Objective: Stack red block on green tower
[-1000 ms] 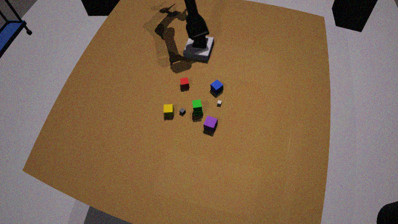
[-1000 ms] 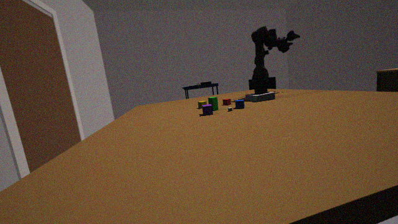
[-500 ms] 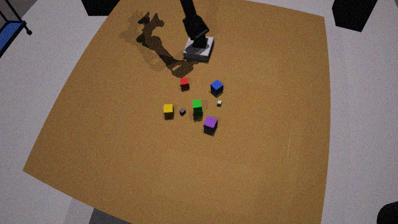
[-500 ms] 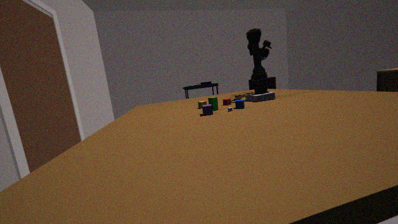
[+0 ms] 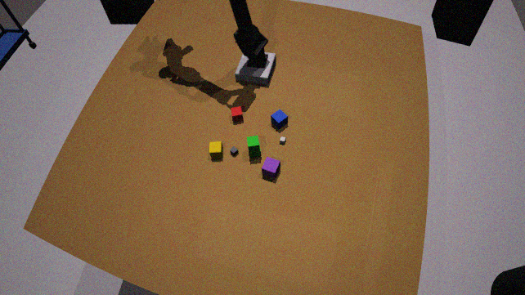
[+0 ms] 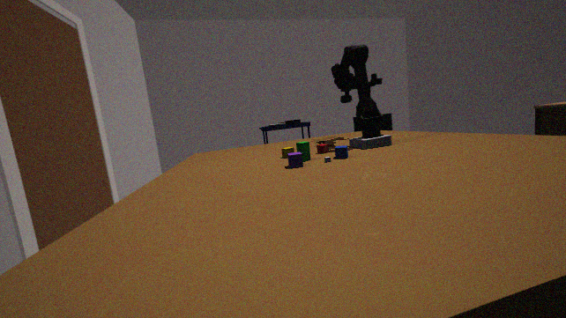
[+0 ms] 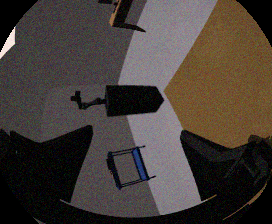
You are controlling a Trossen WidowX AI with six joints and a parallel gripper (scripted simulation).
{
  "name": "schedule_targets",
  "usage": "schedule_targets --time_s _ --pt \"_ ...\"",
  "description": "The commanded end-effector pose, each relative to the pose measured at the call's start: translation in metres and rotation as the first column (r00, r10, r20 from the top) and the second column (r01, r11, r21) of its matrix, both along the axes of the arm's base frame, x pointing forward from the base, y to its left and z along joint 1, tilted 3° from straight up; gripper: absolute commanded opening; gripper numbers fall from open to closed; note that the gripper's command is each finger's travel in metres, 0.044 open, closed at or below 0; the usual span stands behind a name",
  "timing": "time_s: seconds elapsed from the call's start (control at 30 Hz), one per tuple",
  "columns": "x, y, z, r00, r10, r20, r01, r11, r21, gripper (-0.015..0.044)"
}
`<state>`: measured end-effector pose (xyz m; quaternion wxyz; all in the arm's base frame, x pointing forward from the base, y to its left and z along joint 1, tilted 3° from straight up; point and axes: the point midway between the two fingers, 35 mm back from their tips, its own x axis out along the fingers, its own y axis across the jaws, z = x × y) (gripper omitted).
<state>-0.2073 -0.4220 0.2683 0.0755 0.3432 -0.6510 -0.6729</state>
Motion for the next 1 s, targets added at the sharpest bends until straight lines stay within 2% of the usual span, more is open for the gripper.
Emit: schedule_targets --time_s 0.0,0.2,0.47,0.67,0.8,0.97 --pt "0.019 0.001 -0.007 0.997 0.072 -0.023 -0.070 0.994 0.085 0.0440" --pt "0.081 -0.012 -0.022 0.948 0.314 -0.058 -0.287 0.917 0.277 0.0440" --pt "0.173 -0.010 -0.045 0.752 0.657 -0.062 -0.529 0.656 0.538 0.0440" --pt "0.223 0.005 -0.059 0.543 0.839 -0.033 -0.589 0.409 0.696 0.0440" --pt "0.249 0.014 -0.066 0.425 0.905 -0.006 -0.592 0.283 0.754 0.0440" --pt "0.298 0.038 -0.079 0.190 0.980 0.057 -0.558 0.059 0.828 0.0440"
